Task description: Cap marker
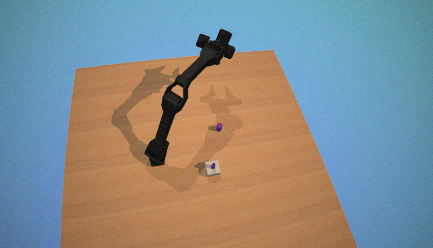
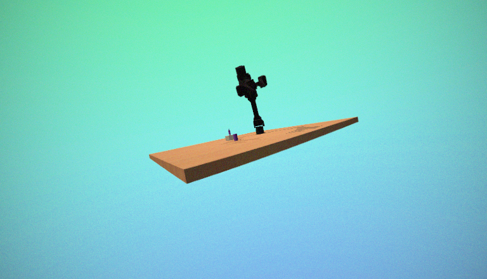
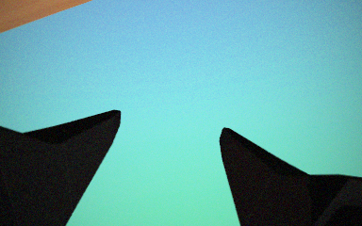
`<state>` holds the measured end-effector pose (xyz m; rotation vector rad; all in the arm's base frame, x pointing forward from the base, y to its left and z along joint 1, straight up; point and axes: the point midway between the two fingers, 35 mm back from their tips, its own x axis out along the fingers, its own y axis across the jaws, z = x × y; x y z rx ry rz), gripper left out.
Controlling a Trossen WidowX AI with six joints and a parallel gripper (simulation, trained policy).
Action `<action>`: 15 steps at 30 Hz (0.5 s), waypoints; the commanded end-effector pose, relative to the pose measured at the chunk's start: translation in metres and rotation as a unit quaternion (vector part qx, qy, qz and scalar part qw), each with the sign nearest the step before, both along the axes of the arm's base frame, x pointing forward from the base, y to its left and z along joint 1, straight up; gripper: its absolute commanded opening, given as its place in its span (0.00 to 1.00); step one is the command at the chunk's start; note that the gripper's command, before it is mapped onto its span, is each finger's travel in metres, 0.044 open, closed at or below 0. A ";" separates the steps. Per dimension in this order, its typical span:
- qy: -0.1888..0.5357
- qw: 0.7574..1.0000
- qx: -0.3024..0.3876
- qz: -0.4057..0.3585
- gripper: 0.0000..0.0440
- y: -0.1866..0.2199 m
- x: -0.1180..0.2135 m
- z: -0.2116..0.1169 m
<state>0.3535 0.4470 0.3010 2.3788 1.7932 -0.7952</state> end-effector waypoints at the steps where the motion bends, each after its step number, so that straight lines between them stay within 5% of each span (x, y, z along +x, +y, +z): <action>1: 0.010 1.000 -0.012 -0.007 0.75 -0.012 0.003 -0.002; 15: 0.064 0.994 -0.064 -0.055 0.75 -0.063 0.016 -0.015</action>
